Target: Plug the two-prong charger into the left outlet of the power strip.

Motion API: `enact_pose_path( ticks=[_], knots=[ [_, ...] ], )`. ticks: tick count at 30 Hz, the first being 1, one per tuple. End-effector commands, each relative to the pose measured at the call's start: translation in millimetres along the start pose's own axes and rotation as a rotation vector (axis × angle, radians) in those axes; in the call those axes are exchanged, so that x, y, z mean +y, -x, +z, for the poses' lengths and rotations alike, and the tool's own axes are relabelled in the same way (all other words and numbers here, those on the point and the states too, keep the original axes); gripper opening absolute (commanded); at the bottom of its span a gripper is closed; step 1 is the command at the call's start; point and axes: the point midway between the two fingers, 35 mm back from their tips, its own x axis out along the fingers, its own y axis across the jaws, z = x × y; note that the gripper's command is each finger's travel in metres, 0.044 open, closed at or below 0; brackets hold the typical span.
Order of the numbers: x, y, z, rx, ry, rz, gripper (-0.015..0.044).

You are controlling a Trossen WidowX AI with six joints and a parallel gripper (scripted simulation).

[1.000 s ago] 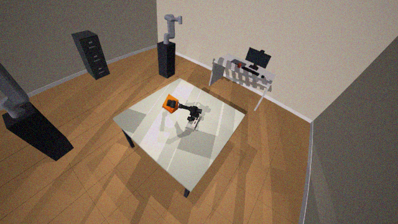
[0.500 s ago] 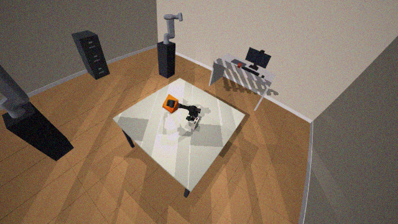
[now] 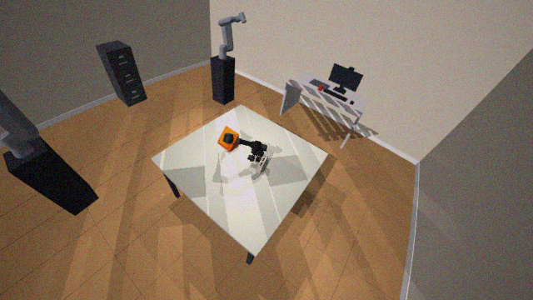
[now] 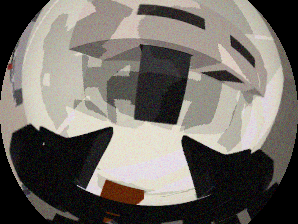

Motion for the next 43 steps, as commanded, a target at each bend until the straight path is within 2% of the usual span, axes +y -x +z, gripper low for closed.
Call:
enact_pose_path(
  ticks=[1, 9, 19, 43],
  knots=[
    [-1, 1, -4, -0.006, -0.011, 0.006, 0.0440],
    [0, 4, -5, -0.039, 0.000, 0.002, 0.0440],
    [-1, 80, 7, -0.602, -0.008, 0.002, 0.0440],
    [-1, 81, 7, -0.611, -0.008, 0.002, 0.0440]
  ],
)
